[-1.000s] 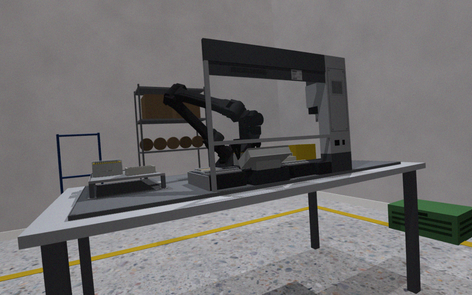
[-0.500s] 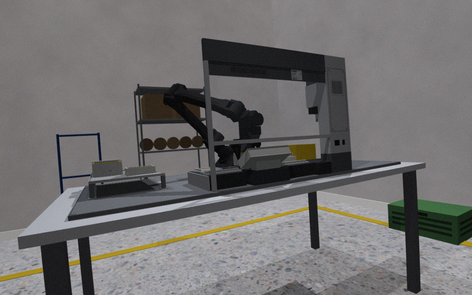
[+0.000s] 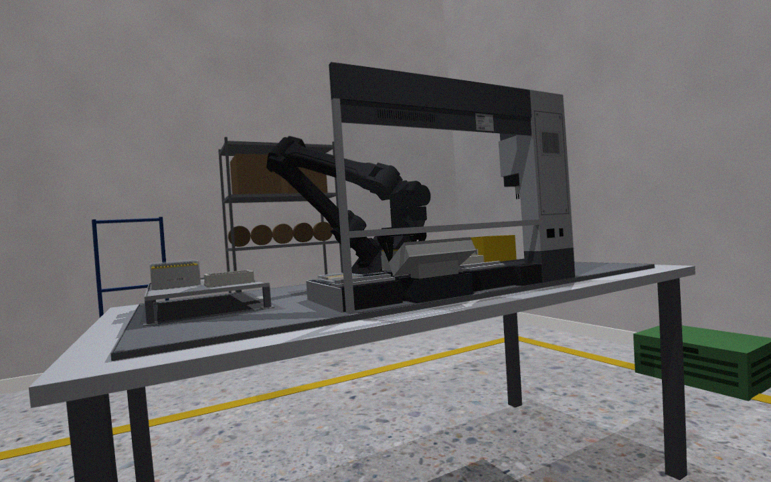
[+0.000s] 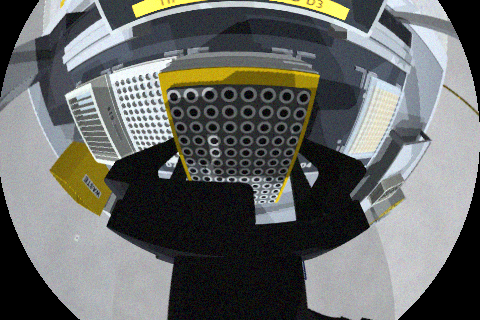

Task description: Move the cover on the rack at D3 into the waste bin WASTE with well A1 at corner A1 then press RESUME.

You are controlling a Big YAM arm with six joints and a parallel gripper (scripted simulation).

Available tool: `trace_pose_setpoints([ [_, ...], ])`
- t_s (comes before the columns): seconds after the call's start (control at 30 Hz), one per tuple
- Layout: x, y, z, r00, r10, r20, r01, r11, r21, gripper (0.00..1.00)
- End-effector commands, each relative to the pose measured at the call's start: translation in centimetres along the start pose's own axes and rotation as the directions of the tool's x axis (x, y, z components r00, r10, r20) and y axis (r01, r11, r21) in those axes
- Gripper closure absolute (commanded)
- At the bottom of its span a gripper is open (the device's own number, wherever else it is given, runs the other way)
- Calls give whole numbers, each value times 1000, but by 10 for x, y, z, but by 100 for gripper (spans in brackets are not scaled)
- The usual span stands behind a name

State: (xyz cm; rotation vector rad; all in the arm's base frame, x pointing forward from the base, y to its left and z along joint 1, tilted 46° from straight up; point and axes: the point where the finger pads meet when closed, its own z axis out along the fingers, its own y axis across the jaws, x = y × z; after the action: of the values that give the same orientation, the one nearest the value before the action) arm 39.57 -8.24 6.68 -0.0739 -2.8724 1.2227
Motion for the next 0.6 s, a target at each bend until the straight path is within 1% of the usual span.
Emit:
trace_pose_setpoints([
  [0.0,-5,-4,4,1000,14,6,-14,1000,0,100],
  [0.43,-7,-3,7,1000,11,10,-11,1000,1,100],
  [0.57,-5,-4,10,1000,11,4,-11,1000,2,100],
])
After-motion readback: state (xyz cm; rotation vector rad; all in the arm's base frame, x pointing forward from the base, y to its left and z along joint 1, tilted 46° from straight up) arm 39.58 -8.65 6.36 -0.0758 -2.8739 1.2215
